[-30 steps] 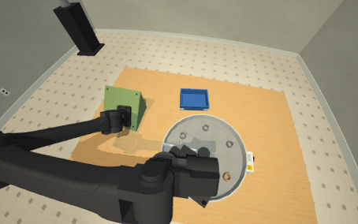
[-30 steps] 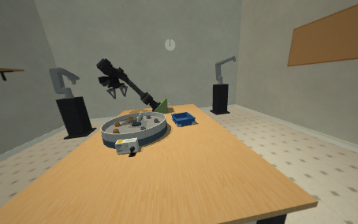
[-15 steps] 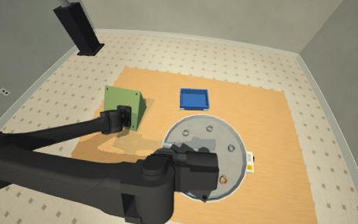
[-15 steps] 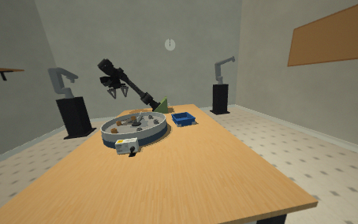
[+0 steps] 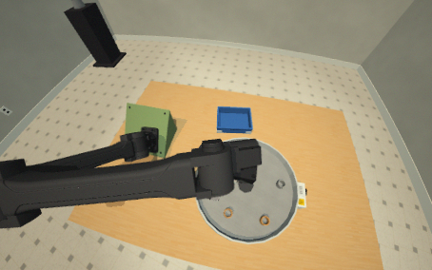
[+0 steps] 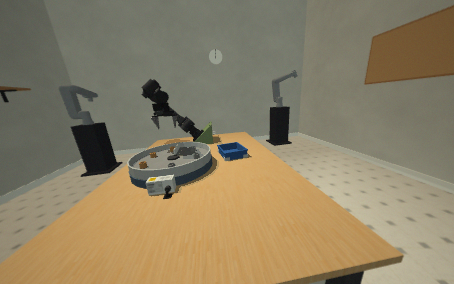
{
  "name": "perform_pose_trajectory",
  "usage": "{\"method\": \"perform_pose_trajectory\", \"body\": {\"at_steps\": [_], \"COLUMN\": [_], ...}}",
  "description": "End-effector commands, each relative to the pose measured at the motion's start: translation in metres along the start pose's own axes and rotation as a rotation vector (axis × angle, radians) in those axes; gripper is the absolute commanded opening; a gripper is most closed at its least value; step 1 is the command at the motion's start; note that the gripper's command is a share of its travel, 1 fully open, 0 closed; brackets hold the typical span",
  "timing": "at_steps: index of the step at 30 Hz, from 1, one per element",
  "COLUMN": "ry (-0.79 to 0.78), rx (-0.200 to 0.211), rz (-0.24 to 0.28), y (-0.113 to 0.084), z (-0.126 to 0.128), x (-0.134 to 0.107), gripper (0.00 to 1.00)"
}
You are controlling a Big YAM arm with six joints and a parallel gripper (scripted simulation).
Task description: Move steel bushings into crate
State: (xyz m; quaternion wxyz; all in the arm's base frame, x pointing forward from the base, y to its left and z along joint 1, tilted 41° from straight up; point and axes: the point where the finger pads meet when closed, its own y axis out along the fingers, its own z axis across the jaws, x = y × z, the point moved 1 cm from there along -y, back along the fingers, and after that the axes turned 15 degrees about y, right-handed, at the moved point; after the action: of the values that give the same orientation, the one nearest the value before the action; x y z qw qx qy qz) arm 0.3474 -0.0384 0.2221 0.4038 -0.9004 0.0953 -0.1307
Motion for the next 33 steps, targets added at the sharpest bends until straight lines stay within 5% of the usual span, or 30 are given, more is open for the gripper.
{"method": "perform_pose_trajectory", "body": {"at_steps": [1,4,9,10,33], "ry": [0.006,-0.014,-0.002,0.002,-0.004], "rx": [0.036,0.004,0.014,0.017,0.013], "rz": [-0.059,-0.004,-0.019,-0.023,-0.017], "y": [-0.024,-0.001,-0.007,-0.008,-0.006], "z": [-0.001,0.001,-0.003,-0.004,-0.002], "x": [0.015,0.005,0.006,0.006,0.006], "gripper": [1.0,1.0,1.0,0.11,0.11]}}
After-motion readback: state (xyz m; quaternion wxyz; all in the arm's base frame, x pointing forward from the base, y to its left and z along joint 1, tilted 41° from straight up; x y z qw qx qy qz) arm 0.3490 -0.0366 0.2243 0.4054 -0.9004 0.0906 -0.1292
